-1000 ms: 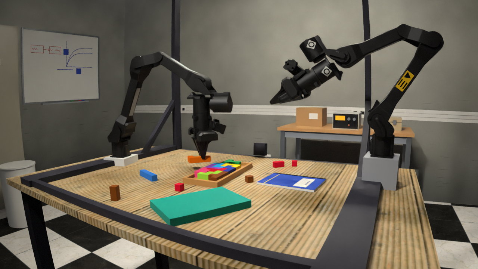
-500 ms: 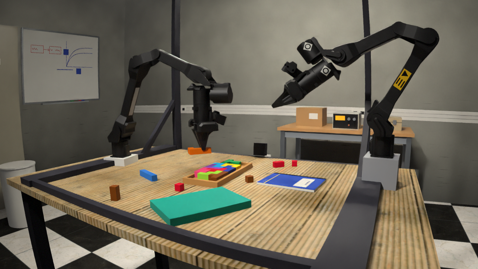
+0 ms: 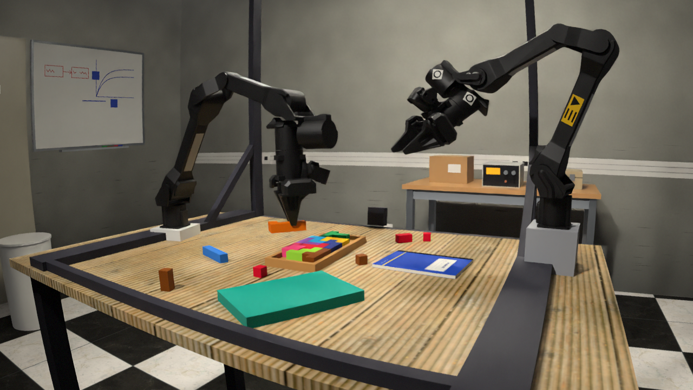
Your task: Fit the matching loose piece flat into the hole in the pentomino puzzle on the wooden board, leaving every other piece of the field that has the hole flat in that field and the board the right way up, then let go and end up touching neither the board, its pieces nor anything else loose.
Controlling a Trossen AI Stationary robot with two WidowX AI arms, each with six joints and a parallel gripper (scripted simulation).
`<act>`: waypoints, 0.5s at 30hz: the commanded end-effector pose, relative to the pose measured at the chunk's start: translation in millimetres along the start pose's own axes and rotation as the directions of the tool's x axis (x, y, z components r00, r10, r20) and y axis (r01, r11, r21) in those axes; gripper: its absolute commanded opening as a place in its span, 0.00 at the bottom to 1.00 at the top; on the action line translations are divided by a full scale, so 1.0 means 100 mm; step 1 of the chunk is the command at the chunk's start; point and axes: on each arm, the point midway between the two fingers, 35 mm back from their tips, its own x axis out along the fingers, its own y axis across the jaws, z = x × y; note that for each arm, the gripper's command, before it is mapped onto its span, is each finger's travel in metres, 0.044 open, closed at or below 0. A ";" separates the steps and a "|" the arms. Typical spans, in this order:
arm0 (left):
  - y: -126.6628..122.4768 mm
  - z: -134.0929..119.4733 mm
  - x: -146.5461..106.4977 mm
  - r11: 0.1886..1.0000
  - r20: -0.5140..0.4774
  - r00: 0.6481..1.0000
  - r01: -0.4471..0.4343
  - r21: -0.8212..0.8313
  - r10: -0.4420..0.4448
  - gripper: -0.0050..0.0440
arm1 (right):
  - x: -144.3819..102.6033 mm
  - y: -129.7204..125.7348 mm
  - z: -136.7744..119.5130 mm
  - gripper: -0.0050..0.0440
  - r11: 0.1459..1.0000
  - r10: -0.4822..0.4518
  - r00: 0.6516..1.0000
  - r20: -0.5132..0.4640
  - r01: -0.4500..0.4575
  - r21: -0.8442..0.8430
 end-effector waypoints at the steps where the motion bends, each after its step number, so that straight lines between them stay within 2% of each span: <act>1: -0.02 0.09 -0.04 0.999 0.018 0.999 -0.029 -0.036 0.030 1.00 | -0.06 -0.25 0.00 0.00 1.000 0.003 1.000 -0.001 -0.003 -0.017; 9: -0.02 0.10 -0.05 0.999 0.023 0.999 -0.030 -0.041 0.031 1.00 | -0.07 -0.59 -0.08 0.00 1.000 0.002 1.000 0.002 -0.002 -0.015; 15: 0.00 0.06 -0.03 0.999 0.016 0.999 -0.033 -0.034 0.033 1.00 | -0.07 -0.63 -0.09 0.00 1.000 0.001 1.000 0.003 -0.001 -0.003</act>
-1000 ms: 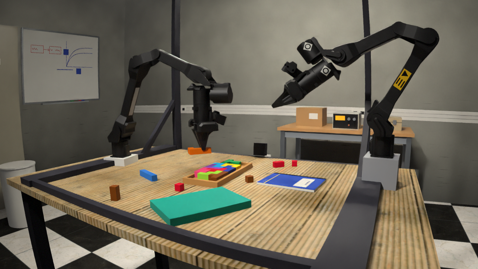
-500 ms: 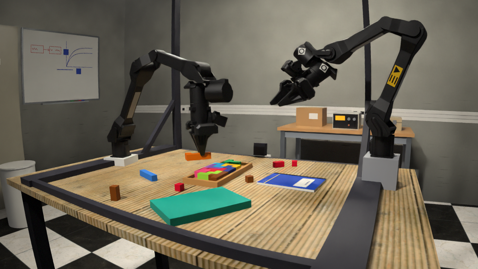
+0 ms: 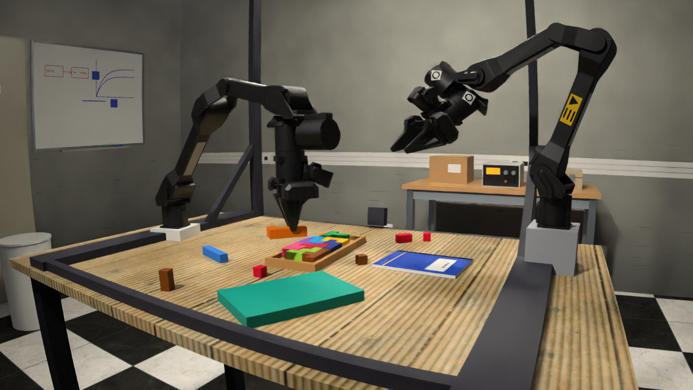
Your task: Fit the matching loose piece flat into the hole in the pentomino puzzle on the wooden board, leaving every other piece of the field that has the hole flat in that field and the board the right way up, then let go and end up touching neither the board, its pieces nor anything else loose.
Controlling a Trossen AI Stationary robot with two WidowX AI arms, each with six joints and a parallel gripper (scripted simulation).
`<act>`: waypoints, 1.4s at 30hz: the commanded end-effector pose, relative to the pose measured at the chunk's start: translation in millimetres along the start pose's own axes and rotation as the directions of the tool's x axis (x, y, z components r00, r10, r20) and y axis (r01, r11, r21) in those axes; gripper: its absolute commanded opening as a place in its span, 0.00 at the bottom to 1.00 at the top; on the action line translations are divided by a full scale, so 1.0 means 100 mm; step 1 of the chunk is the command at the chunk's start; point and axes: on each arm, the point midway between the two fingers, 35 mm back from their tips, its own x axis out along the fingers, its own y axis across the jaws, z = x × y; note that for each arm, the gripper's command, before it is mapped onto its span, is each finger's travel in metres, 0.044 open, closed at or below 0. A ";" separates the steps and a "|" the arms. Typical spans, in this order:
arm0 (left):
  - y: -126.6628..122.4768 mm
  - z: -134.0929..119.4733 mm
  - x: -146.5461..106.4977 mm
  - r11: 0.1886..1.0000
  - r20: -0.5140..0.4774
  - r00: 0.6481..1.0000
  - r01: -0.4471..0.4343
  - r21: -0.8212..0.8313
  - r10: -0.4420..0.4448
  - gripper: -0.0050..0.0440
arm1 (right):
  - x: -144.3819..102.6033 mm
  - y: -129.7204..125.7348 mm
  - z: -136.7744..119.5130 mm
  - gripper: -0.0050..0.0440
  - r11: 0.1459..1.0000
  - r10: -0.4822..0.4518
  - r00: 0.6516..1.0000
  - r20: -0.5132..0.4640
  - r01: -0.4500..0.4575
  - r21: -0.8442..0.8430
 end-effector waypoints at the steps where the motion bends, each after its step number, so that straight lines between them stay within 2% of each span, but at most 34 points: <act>1: -0.01 0.05 -0.03 1.000 0.011 1.000 0.007 -0.012 -0.007 1.00 | -0.07 -0.06 0.03 0.00 1.000 -0.010 1.000 0.011 0.010 0.002; 4: -0.01 0.05 -0.03 1.000 0.011 1.000 0.007 -0.012 -0.007 1.00 | -0.07 -0.05 0.04 0.00 0.999 -0.011 1.000 0.010 0.010 0.032; 8: -0.01 0.05 -0.03 1.000 0.011 1.000 0.007 -0.012 -0.007 1.00 | -0.07 -0.05 0.04 0.00 0.984 -0.011 1.000 0.008 0.009 0.180; 12: -0.01 0.05 -0.03 1.000 0.011 1.000 0.007 -0.012 -0.007 1.00 | -0.07 -0.05 0.03 0.00 0.916 -0.010 1.000 0.006 0.007 0.400; 17: -0.01 0.05 -0.03 1.000 0.011 1.000 0.007 -0.012 -0.007 1.00 | -0.07 -0.06 0.03 0.00 0.811 -0.010 1.000 0.004 0.005 0.584; 19: -0.01 0.05 -0.03 1.000 0.011 1.000 0.007 -0.012 -0.007 1.00 | -0.07 -0.06 0.03 0.00 0.811 -0.010 1.000 0.004 0.005 0.584; 26: -0.01 0.05 -0.03 1.000 0.011 1.000 0.007 -0.012 -0.007 1.00 | -0.07 -0.06 0.03 0.00 0.722 -0.009 1.000 0.004 0.004 0.692; 42: -0.01 0.05 -0.03 1.000 0.011 1.000 0.007 -0.012 -0.007 1.00 | 0.21 -0.02 0.01 0.00 0.722 0.007 1.000 -0.007 0.000 0.692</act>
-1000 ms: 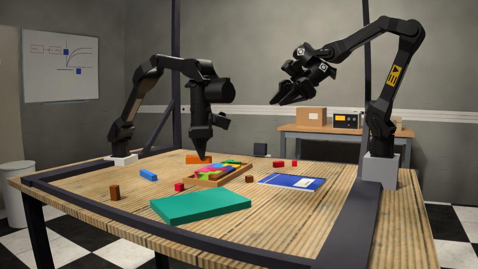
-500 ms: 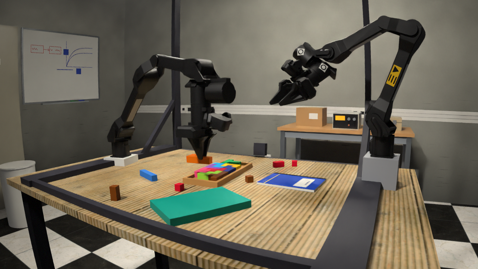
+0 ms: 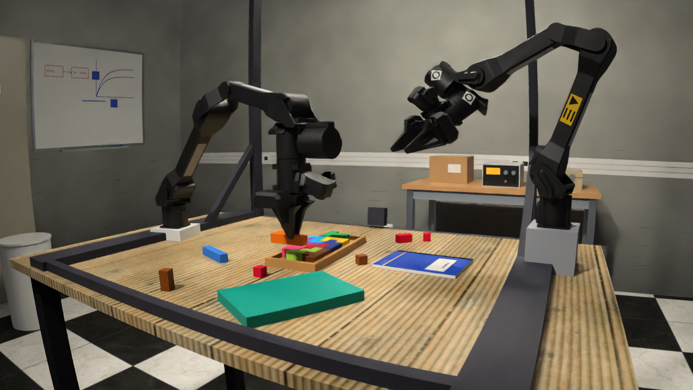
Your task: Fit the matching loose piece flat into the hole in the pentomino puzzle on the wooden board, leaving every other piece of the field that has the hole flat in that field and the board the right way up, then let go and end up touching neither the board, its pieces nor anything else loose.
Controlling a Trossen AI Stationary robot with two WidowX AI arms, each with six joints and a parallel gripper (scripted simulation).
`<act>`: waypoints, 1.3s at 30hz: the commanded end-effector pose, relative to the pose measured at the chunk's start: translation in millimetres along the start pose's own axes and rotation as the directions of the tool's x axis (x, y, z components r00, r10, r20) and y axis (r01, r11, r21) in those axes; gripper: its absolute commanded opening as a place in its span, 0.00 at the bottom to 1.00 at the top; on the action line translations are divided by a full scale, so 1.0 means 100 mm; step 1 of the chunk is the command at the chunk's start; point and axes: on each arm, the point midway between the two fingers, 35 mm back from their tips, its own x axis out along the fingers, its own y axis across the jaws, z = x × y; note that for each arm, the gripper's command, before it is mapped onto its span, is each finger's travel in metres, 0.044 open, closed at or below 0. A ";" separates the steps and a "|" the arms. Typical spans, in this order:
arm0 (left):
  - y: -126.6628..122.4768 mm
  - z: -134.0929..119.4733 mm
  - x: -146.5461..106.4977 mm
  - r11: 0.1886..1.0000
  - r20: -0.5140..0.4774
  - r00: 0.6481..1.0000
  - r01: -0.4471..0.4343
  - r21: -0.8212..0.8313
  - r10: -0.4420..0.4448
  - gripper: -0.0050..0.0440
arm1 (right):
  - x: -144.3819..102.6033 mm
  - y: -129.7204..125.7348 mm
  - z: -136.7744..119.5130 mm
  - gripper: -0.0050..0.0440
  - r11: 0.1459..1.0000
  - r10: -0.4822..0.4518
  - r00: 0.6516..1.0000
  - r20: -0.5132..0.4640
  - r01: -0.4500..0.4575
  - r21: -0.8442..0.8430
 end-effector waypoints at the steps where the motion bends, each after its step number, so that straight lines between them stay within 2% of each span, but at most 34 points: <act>1: -0.01 0.05 -0.03 1.000 0.011 1.000 0.007 -0.012 -0.007 1.00 | 0.07 0.00 0.01 0.00 1.000 -0.003 1.000 0.003 0.003 0.004; 11: -0.01 0.05 -0.03 1.000 0.011 1.000 0.007 -0.012 -0.007 1.00 | 0.00 0.01 0.03 0.00 1.000 -0.008 1.000 0.026 0.008 0.002; 31: -0.01 0.05 -0.03 1.000 0.011 1.000 0.007 -0.012 -0.007 1.00 | 0.43 0.01 0.02 0.00 1.000 -0.001 1.000 0.002 0.001 0.002; 32: -0.01 0.05 -0.03 1.000 0.011 1.000 0.007 -0.012 -0.007 1.00 | 0.36 0.01 0.03 0.00 1.000 -0.005 1.000 0.020 0.005 0.003; 39: -0.01 0.05 -0.03 1.000 0.011 1.000 0.007 -0.012 -0.007 1.00 | 0.39 0.02 0.00 0.00 1.000 -0.005 1.000 0.019 0.005 0.002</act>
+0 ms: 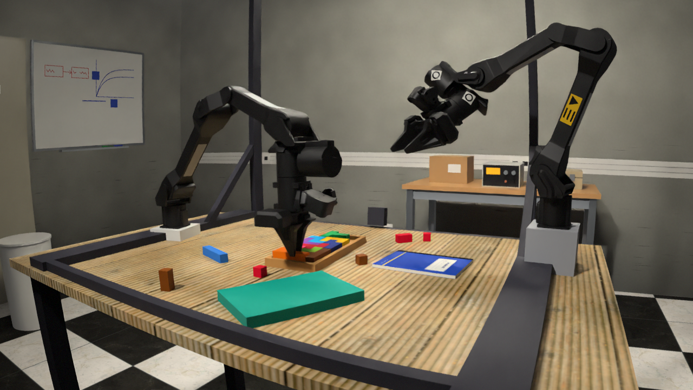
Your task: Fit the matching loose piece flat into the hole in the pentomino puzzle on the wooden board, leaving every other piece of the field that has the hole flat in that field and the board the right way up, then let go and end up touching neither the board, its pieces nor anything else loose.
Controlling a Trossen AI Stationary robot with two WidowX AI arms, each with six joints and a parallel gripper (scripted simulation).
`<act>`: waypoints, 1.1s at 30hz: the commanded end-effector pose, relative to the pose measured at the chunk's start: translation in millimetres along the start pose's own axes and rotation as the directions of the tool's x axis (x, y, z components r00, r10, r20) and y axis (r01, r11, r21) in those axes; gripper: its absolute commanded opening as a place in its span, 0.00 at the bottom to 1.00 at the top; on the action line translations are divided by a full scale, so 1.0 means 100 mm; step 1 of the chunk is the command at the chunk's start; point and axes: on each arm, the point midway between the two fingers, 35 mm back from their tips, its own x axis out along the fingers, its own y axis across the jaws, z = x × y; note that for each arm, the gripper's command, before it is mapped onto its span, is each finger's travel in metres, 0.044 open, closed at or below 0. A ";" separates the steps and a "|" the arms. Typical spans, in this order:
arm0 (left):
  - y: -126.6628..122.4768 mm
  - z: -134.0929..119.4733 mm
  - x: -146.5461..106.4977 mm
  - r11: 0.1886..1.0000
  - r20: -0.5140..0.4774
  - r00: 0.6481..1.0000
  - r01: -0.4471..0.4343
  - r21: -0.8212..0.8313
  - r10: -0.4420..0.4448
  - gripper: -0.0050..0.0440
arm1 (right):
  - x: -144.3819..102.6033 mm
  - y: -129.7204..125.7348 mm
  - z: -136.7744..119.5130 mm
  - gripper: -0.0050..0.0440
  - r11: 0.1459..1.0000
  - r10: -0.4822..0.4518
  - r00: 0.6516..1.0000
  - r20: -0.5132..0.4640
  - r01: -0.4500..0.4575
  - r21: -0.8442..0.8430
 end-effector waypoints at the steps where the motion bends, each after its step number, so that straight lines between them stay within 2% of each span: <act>1: -0.01 0.05 -0.03 1.000 0.011 1.000 0.007 -0.012 -0.007 1.00 | 0.04 0.03 -0.02 0.00 1.000 0.001 1.000 -0.002 -0.001 0.002; 26: -0.01 0.05 -0.03 1.000 0.011 1.000 0.007 -0.012 -0.007 1.00 | -0.01 0.00 0.01 0.00 1.000 -0.001 1.000 -0.024 0.001 0.008; 27: -0.01 0.05 -0.03 1.000 0.011 1.000 0.007 -0.012 -0.007 1.00 | -0.01 0.00 0.01 0.15 1.000 -0.001 1.000 -0.024 0.001 0.008; 28: -0.01 0.05 -0.03 1.000 0.011 1.000 0.007 -0.012 -0.007 1.00 | -0.08 -0.01 0.02 0.20 1.000 -0.002 1.000 -0.007 0.002 0.006; 33: -0.01 0.05 -0.03 1.000 0.011 1.000 0.007 -0.012 -0.007 1.00 | -0.08 -0.01 0.02 0.44 1.000 -0.002 1.000 -0.007 0.002 0.006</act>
